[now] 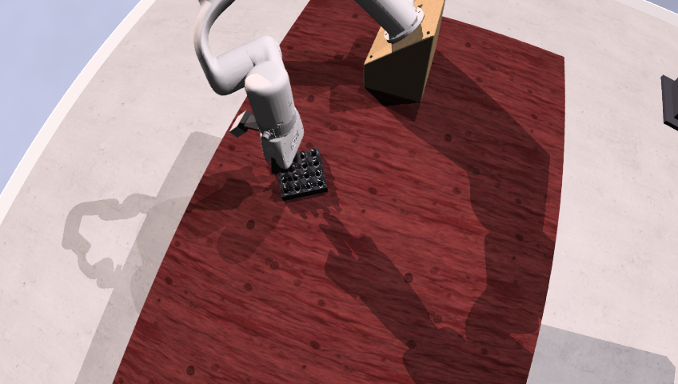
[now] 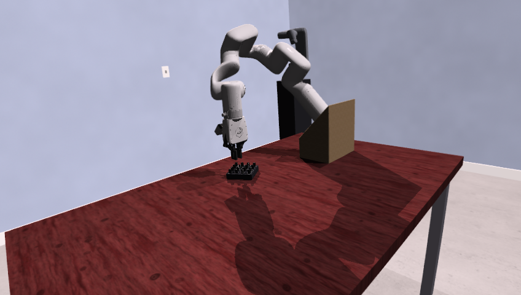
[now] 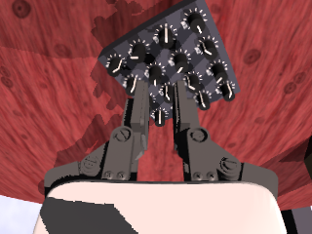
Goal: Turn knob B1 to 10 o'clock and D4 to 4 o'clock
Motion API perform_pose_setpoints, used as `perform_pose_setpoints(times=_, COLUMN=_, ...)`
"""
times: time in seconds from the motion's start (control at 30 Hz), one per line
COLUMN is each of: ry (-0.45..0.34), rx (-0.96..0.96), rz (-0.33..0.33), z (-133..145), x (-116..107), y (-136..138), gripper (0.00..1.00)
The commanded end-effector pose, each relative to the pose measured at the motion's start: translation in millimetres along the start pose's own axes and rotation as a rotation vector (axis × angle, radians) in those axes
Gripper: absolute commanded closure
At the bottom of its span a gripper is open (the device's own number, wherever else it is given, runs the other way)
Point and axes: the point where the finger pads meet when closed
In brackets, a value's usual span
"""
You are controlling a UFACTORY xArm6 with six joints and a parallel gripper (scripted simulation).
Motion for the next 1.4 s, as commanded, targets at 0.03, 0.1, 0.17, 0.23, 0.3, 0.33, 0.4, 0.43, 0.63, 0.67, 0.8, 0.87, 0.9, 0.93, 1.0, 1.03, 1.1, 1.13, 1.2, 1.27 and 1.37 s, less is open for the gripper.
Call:
perform_pose_setpoints(times=0.03, ry=-0.008, rx=-0.169, rz=0.003, z=5, x=-2, y=-3, gripper=0.81)
perform_pose_setpoints(times=0.1, ry=-0.008, rx=-0.232, rz=0.003, z=7, x=-3, y=-3, gripper=0.81)
perform_pose_setpoints(times=0.17, ry=-0.008, rx=-0.299, rz=0.002, z=9, x=-3, y=-4, gripper=0.81)
perform_pose_setpoints(times=0.23, ry=-0.009, rx=-0.369, rz=0.002, z=11, x=-4, y=-4, gripper=0.81)
perform_pose_setpoints(times=0.3, ry=-0.009, rx=-0.438, rz=0.002, z=14, x=-4, y=-5, gripper=0.81)
perform_pose_setpoints(times=0.33, ry=-0.009, rx=-0.473, rz=0.002, z=15, x=-4, y=-5, gripper=0.81)
perform_pose_setpoints(times=0.4, ry=-0.009, rx=-0.542, rz=0.001, z=17, x=-5, y=-6, gripper=0.81)
perform_pose_setpoints(times=0.43, ry=-0.009, rx=-0.577, rz=0.001, z=18, x=-5, y=-6, gripper=0.81)
perform_pose_setpoints(times=0.63, ry=-0.009, rx=-0.768, rz=0.0, z=24, x=-6, y=-8, gripper=0.81)
perform_pose_setpoints(times=0.67, ry=-0.009, rx=-0.793, rz=0.0, z=25, x=-6, y=-8, gripper=0.81)
perform_pose_setpoints(times=0.8, ry=-0.009, rx=-0.93, rz=-0.001, z=29, x=-7, y=-9, gripper=0.81)
perform_pose_setpoints(times=0.87, ry=-0.009, rx=-0.999, rz=-0.001, z=32, x=-8, y=-9, gripper=0.81)
perform_pose_setpoints(times=0.9, ry=-0.009, rx=-1.034, rz=-0.001, z=33, x=-8, y=-10, gripper=0.81)
perform_pose_setpoints(times=0.93, ry=-0.009, rx=-1.069, rz=-0.001, z=34, x=-8, y=-10, gripper=0.81)
perform_pose_setpoints(times=1.0, ry=-0.009, rx=-1.138, rz=-0.001, z=36, x=-9, y=-10, gripper=0.81)
perform_pose_setpoints(times=1.03, ry=-0.009, rx=-1.173, rz=-0.001, z=37, x=-9, y=-10, gripper=0.81)
perform_pose_setpoints(times=1.1, ry=-0.009, rx=-1.207, rz=-0.002, z=38, x=-9, y=-11, gripper=0.81)
perform_pose_setpoints(times=1.13, ry=-0.009, rx=-1.207, rz=-0.002, z=38, x=-9, y=-11, gripper=0.81)
perform_pose_setpoints(times=1.2, ry=-0.009, rx=-1.329, rz=-0.002, z=42, x=-10, y=-11, gripper=0.81)
perform_pose_setpoints(times=1.27, ry=-0.009, rx=-1.385, rz=-0.002, z=44, x=-10, y=-12, gripper=0.81)
perform_pose_setpoints(times=1.37, ry=-0.008, rx=-1.49, rz=-0.002, z=48, x=-11, y=-12, gripper=0.81)
Point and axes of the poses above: the point where the finger pads meet when closed, its own x axis out along the fingers, its own y axis across the jaws, z = x × y, and after that the axes turned 10 degrees about -x, right-handed
